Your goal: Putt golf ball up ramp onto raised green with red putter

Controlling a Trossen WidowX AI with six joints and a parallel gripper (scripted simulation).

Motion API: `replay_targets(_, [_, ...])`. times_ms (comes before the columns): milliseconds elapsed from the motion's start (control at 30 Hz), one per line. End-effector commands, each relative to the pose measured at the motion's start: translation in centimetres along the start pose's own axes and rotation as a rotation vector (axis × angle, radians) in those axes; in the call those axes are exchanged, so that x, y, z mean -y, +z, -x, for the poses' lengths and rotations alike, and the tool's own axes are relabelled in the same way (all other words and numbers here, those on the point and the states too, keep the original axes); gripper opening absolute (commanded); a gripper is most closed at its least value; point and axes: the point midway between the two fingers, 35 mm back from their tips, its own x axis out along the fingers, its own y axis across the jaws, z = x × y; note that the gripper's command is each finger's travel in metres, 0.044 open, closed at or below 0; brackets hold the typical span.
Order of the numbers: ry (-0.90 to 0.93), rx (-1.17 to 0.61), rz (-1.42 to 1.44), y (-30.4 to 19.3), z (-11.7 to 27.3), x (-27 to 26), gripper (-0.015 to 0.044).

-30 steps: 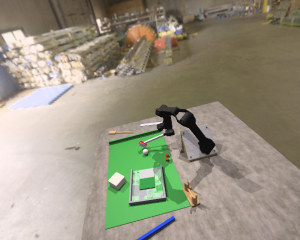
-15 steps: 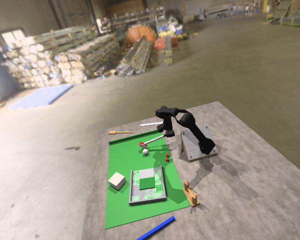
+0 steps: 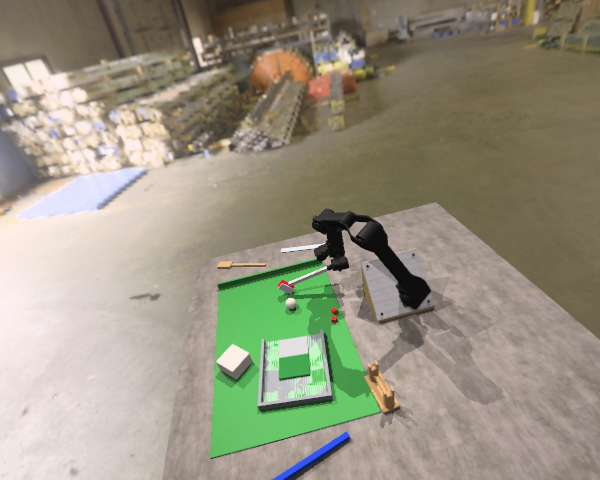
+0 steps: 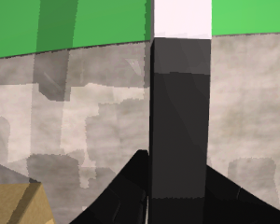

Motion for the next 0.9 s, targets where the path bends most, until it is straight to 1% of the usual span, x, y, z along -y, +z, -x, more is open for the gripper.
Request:
replay_targets(0, [-0.010, 0.002, 0.001, 0.2, 0.2, 0.3, 0.0000])
replay_targets(200, [-0.003, -0.001, 0.000, 0.2, 0.1, -0.8, 0.0000])
replay_targets(467, [-0.003, 0.001, 0.000, 0.5, 0.3, -11.6, 0.0000])
replay_targets(533, [-0.001, 0.000, 0.001, 0.2, 0.0, -13.3, 0.0000])
replay_targets(700, [-0.001, 0.000, 0.001, 0.2, 0.2, -13.5, 0.0000])
replay_targets(867, [-0.002, 0.000, 0.000, 0.3, 2.1, -13.4, 0.0000])
